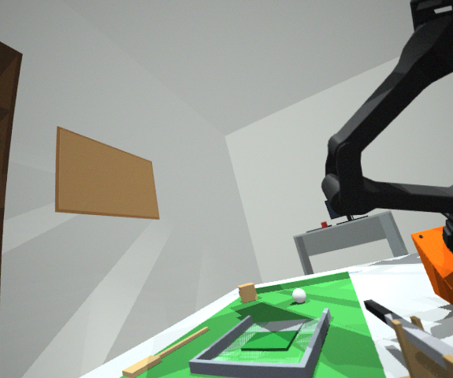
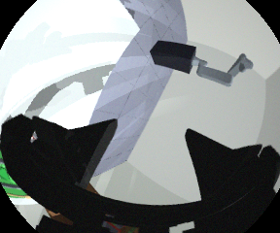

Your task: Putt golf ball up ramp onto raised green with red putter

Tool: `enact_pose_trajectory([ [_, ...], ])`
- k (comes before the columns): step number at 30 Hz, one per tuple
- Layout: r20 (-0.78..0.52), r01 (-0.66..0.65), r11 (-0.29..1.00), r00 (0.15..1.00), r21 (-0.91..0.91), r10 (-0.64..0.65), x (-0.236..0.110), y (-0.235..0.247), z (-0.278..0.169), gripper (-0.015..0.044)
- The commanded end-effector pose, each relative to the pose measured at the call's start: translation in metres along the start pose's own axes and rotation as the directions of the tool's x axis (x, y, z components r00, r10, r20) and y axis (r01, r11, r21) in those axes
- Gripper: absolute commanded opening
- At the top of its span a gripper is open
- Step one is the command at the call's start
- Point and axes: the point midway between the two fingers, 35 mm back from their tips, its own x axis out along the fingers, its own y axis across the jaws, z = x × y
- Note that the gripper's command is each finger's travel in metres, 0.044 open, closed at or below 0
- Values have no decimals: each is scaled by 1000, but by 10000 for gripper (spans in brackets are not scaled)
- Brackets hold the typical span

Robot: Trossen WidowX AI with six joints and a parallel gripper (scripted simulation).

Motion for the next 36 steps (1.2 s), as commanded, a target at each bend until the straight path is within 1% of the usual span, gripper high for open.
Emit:
enact_pose_trajectory([
  [1,8,6,1000,1000,-2,-6,0,-1,2,426],
  [2,32,25,1000,999,-9,-25,0,-5,9,440],
  [4,123,95,995,988,-28,-91,-2,-17,33,440],
  [7,274,215,976,941,-39,-196,-13,-37,73,440],
  [9,373,294,955,890,-32,-262,-25,-49,99,440],
  [12,514,407,913,784,0,-349,-51,-65,135,440],
  [16,675,537,840,592,77,-441,-97,-81,177,440],
  [20,793,633,752,355,186,-495,-155,-90,207,440],
  [23,814,615,739,260,274,-519,-180,-93,207,440],
  [30,857,664,611,-90,431,-507,-267,-87,221,440],
  [33,839,656,545,-280,521,-466,-314,-76,218,440],
  [36,792,628,483,-463,610,-397,-362,-59,208,440],
])
